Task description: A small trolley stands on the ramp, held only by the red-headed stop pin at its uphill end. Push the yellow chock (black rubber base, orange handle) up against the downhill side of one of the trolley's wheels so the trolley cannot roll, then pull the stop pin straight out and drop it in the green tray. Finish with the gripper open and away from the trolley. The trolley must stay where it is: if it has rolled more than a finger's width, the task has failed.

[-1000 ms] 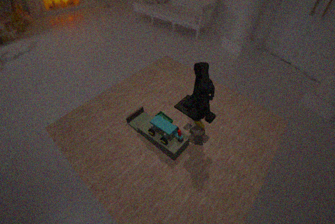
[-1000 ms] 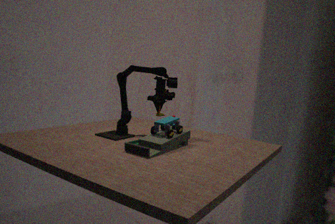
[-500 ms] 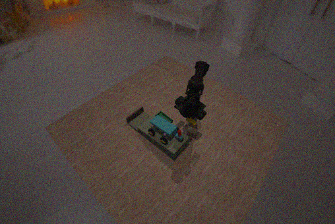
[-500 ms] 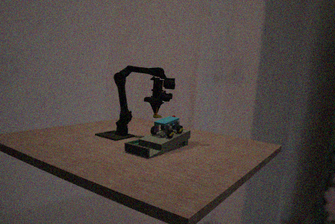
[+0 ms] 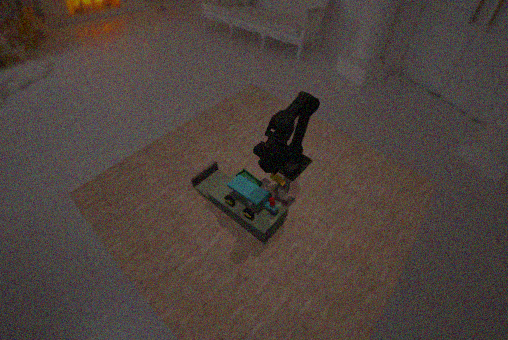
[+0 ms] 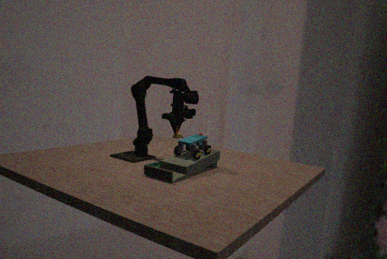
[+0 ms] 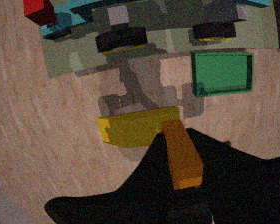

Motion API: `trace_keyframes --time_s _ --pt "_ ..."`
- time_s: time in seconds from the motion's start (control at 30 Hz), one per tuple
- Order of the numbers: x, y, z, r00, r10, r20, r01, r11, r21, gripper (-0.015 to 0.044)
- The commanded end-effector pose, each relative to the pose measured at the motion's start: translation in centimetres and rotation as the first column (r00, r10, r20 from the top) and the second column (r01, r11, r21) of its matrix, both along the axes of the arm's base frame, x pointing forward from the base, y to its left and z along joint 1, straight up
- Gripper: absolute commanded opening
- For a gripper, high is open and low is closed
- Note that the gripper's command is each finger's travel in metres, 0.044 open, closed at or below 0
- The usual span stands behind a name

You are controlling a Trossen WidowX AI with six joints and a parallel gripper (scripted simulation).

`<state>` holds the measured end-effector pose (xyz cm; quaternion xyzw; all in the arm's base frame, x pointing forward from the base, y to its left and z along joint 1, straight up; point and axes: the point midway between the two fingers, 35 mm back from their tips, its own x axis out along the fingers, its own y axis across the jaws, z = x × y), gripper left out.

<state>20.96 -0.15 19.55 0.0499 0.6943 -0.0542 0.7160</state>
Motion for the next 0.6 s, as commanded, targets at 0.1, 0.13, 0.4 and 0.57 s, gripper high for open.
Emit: trace_keyframes --time_s 0.1,0.13,0.4,0.57 --pt "0.2 -2.4 -0.1 1.0 0.005 0.002 -0.005 1.0 0.002 0.0" --pt "0.3 -2.7 -0.1 1.0 0.005 0.002 -0.005 1.0 0.002 0.0" --pt "0.4 -5.5 -0.3 1.0 0.005 0.002 -0.005 1.0 -0.002 0.0" --pt "0.5 -7.3 -0.4 1.0 0.005 0.002 -0.005 1.0 -0.004 0.0"
